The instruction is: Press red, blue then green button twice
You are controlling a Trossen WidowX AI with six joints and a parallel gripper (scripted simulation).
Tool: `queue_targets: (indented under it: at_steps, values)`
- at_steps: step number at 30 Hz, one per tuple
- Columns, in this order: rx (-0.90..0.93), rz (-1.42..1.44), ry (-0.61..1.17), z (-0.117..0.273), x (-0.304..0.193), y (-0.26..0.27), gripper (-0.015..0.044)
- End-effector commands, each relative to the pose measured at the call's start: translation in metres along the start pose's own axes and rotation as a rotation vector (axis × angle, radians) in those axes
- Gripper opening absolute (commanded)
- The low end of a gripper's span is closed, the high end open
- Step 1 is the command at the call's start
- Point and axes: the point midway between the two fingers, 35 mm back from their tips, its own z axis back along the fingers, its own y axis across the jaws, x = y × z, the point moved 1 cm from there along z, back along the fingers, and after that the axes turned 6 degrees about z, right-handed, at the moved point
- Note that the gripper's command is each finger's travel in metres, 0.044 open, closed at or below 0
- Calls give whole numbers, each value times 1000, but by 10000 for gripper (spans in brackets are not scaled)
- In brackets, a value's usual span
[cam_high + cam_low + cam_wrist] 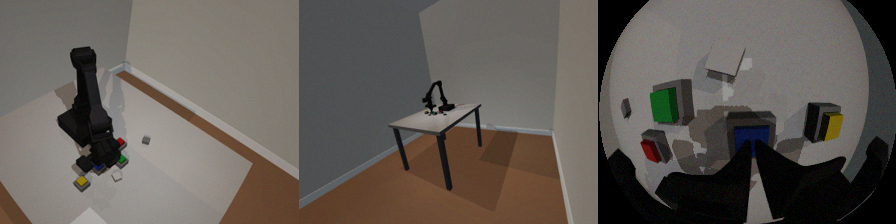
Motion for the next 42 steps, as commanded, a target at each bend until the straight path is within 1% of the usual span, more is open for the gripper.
queue_targets:
  at_steps: [1, 12, 15, 20, 21, 24, 25, 31, 33, 39, 42]
  values:
    - [2, 3, 1, -1, 0, 0, 20]
    - [0, 0, 1, 2, 0, 0, 20]
    - [1, 3, 1, 30, 0, 0, 20]
    - [1, 3, 1, 35, 0, 0, 20]
    - [1, 3, 1, 43, 1, -1, 20]
    - [1, 3, 1, 84, 1, -1, 20]
    - [1, 3, 1, 92, 0, 0, 20]
    - [2, 3, 1, 95, 2, 1, 20]
    - [3, 3, 0, 95, 12, 14, 20]
    - [9, 3, -3, 95, 48, 80, 20]
    - [10, 3, -4, 95, 51, 88, 20]
